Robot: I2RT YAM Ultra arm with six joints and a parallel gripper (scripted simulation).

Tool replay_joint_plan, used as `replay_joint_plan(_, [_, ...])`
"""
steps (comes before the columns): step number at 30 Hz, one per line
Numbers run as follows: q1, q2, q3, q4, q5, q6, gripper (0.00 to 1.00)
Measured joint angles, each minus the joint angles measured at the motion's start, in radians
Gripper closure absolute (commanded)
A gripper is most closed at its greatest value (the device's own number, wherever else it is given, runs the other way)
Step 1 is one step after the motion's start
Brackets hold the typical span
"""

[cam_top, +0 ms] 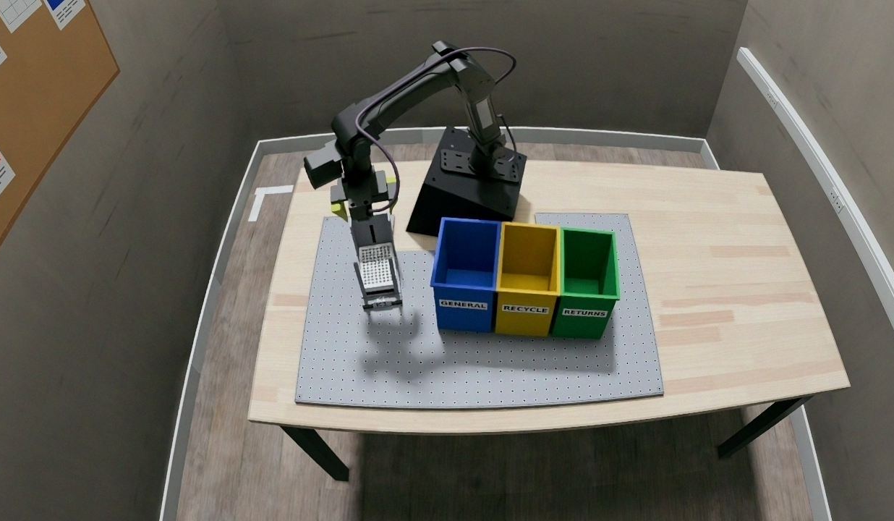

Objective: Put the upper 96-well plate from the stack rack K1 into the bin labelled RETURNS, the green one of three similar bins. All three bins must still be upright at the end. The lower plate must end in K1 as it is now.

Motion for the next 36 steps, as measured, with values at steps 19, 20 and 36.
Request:
replay_joint_plan(19, [0.008,0.011,-0.038,0.050,-0.001,0.005,0.00])
replay_joint_plan(20, [0.009,0.012,-0.041,0.053,-0.001,0.005,0.00])
replay_joint_plan(36, [0.023,0.031,-0.107,0.142,-0.004,0.019,0.00])
